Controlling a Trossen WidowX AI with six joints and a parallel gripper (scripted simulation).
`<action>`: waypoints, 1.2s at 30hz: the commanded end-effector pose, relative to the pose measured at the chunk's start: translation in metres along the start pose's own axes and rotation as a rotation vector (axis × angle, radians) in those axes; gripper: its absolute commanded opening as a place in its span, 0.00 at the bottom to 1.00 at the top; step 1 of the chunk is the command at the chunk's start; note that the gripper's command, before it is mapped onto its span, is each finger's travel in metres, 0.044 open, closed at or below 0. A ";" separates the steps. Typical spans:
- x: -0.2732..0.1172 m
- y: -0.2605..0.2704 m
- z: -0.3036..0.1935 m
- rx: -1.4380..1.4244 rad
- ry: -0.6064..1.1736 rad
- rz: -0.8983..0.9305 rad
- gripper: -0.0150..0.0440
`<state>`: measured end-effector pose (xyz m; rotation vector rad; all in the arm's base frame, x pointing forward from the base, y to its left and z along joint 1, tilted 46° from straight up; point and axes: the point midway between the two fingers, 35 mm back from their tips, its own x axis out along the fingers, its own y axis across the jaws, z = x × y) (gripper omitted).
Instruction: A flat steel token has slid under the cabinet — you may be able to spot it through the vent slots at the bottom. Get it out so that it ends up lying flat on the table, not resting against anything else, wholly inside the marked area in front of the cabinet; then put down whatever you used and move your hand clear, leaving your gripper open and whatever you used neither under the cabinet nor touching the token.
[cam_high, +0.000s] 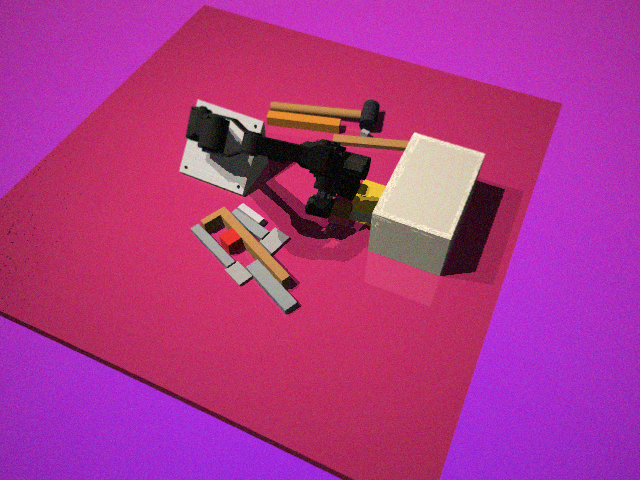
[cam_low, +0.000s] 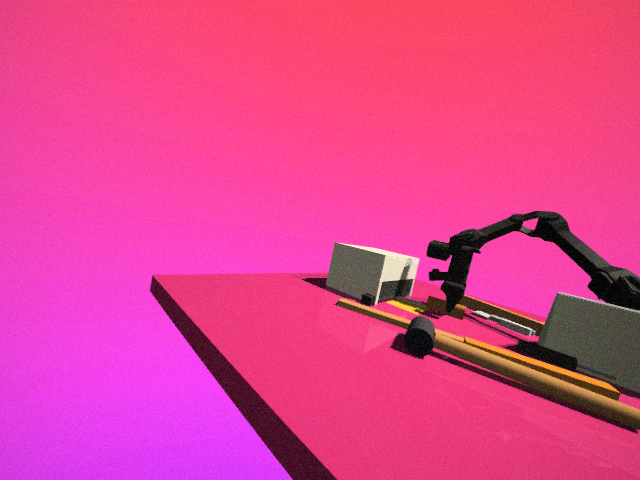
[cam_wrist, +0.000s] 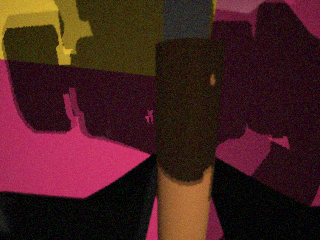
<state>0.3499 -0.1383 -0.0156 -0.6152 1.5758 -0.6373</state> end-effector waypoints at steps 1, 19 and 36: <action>0.001 0.000 -0.007 -0.006 0.005 0.000 0.25; 0.001 0.000 -0.024 -0.007 0.005 0.000 0.25; 0.001 0.000 -0.042 -0.008 0.006 0.000 0.25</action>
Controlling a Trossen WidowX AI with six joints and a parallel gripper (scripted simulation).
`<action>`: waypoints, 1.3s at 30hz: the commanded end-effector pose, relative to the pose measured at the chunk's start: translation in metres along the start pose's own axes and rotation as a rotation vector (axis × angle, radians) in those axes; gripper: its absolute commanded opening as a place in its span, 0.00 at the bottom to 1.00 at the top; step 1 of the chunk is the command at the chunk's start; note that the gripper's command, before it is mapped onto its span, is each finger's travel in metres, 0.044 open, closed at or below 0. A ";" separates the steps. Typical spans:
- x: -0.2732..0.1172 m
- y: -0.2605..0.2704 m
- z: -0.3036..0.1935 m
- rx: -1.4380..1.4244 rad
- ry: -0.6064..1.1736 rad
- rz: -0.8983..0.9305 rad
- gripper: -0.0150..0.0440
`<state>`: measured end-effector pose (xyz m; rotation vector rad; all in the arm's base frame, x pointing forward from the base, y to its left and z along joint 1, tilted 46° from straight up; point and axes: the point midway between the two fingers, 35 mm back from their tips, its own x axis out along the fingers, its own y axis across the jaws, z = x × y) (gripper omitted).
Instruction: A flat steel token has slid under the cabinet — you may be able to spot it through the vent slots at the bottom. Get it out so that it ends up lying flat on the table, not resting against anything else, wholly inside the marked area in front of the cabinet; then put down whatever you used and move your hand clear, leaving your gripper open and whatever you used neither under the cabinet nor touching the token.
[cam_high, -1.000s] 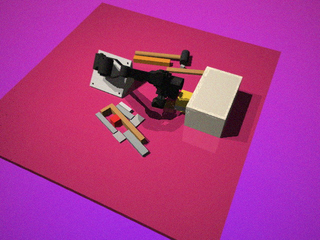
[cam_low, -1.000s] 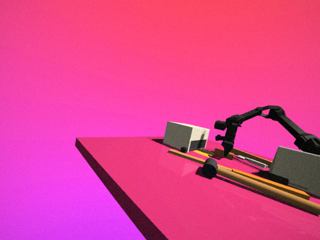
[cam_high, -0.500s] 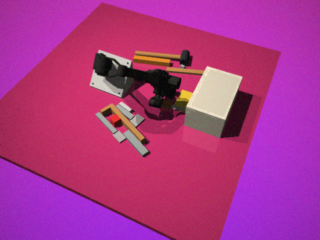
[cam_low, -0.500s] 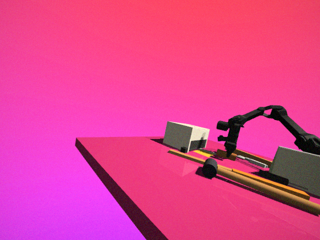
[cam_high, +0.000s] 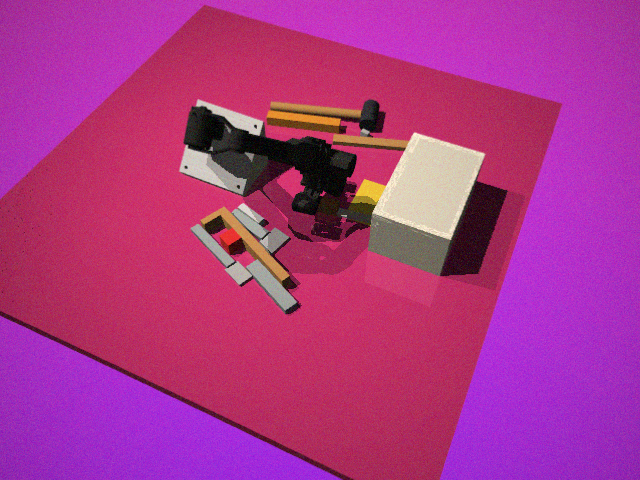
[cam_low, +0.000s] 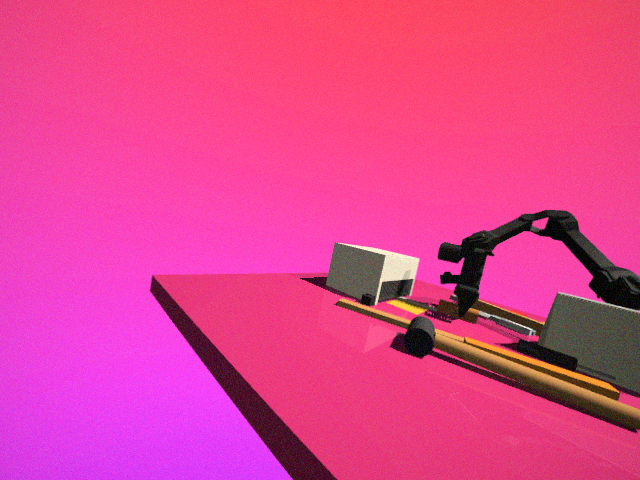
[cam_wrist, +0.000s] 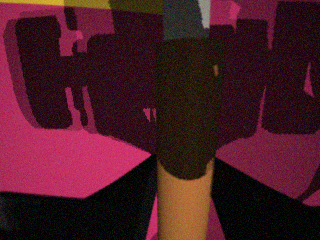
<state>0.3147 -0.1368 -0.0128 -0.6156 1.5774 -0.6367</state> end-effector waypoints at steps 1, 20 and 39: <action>0.001 0.000 -0.007 -0.006 0.005 0.000 0.25; 0.001 0.000 -0.027 -0.007 0.006 0.000 0.25; 0.001 0.000 -0.048 -0.008 0.006 0.000 0.25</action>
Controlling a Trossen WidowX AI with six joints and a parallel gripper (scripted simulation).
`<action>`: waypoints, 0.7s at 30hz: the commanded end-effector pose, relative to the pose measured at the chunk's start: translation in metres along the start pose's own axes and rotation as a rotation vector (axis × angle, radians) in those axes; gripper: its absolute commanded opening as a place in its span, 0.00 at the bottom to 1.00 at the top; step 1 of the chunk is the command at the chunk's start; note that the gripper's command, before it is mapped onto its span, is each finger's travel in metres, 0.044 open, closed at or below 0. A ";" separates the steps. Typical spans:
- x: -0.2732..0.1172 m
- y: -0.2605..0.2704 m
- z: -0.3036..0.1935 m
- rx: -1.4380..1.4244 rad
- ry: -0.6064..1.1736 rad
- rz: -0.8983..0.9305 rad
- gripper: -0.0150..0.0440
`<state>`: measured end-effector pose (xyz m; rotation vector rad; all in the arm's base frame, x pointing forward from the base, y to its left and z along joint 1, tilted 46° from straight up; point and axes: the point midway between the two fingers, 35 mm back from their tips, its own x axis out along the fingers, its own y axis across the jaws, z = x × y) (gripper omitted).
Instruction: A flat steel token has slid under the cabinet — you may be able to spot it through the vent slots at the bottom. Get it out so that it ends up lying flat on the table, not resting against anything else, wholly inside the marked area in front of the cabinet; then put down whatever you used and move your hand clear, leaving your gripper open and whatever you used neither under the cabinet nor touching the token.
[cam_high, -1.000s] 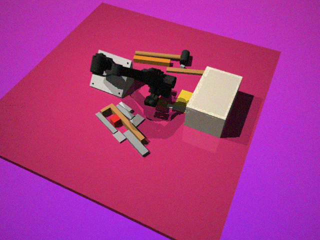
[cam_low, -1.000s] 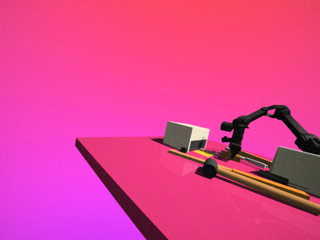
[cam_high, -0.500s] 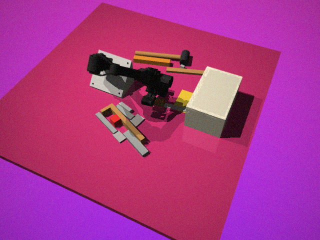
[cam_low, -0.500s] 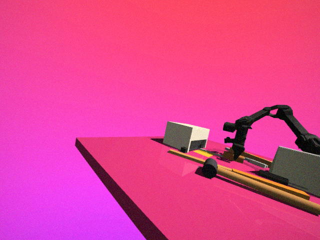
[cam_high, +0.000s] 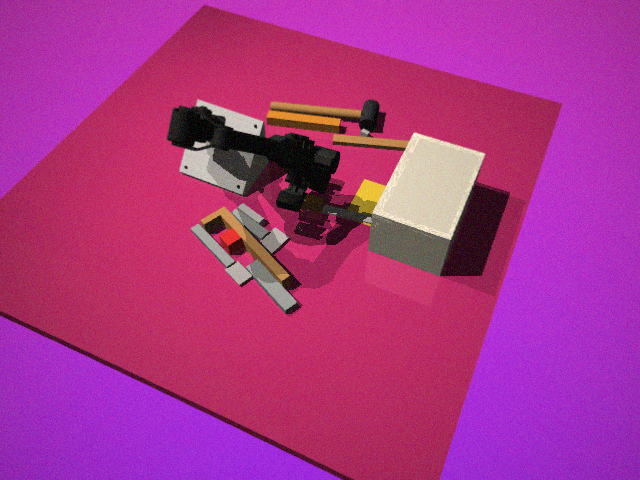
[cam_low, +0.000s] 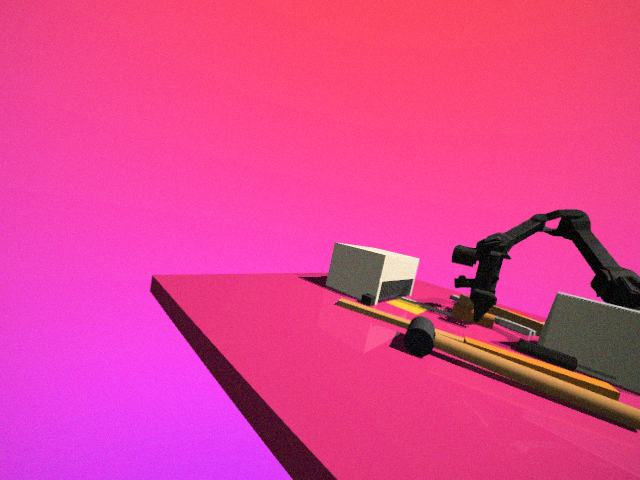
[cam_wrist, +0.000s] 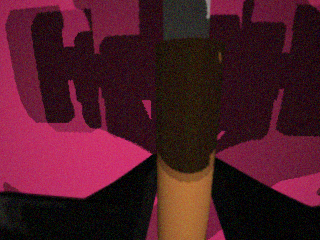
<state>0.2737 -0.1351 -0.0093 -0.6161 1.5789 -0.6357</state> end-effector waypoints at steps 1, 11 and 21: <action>0.001 0.000 -0.008 -0.007 0.005 -0.001 0.25; 0.001 0.000 -0.019 -0.007 0.006 -0.001 0.25; 0.001 -0.001 -0.030 -0.007 0.006 -0.001 0.25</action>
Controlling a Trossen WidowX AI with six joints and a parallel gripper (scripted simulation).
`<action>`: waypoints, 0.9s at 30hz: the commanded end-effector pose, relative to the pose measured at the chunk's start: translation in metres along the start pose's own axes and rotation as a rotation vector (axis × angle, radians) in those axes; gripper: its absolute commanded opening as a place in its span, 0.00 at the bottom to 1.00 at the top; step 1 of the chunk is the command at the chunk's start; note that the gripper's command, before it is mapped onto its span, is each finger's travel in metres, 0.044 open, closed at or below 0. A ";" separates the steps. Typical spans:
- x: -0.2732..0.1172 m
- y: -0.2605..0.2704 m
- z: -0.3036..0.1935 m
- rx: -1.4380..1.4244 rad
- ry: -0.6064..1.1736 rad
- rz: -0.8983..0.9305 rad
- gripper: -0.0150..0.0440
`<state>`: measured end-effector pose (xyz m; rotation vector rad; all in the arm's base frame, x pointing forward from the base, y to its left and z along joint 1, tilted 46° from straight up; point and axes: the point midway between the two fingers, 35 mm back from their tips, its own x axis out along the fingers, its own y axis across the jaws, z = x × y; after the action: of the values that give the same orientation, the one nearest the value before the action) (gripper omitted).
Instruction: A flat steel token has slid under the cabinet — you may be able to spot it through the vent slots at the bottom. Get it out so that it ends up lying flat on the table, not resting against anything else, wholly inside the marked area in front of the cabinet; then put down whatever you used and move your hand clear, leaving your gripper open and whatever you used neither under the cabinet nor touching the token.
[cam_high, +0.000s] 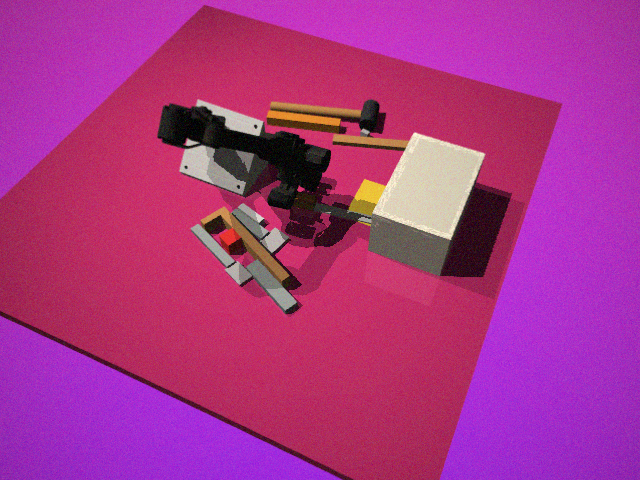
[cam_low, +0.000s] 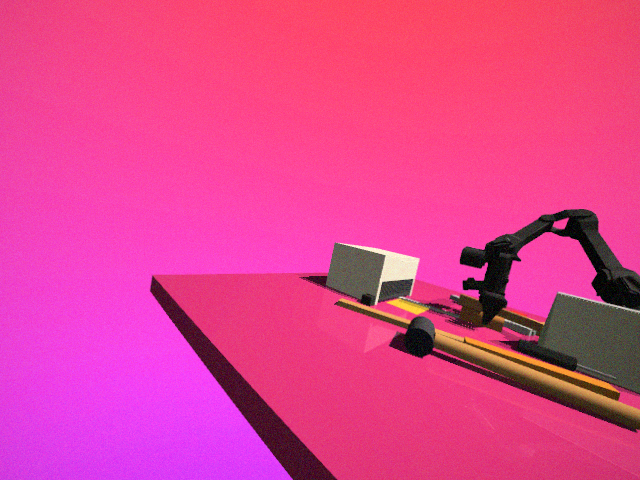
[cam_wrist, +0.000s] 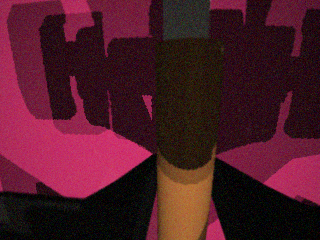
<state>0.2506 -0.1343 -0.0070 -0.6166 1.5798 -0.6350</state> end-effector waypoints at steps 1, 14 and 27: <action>0.001 0.000 -0.008 -0.006 0.006 -0.001 0.25; 0.001 0.000 -0.023 -0.007 0.006 -0.001 0.25; 0.001 -0.001 -0.038 -0.008 0.007 -0.001 0.25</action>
<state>0.2196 -0.1333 -0.0039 -0.6169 1.5811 -0.6343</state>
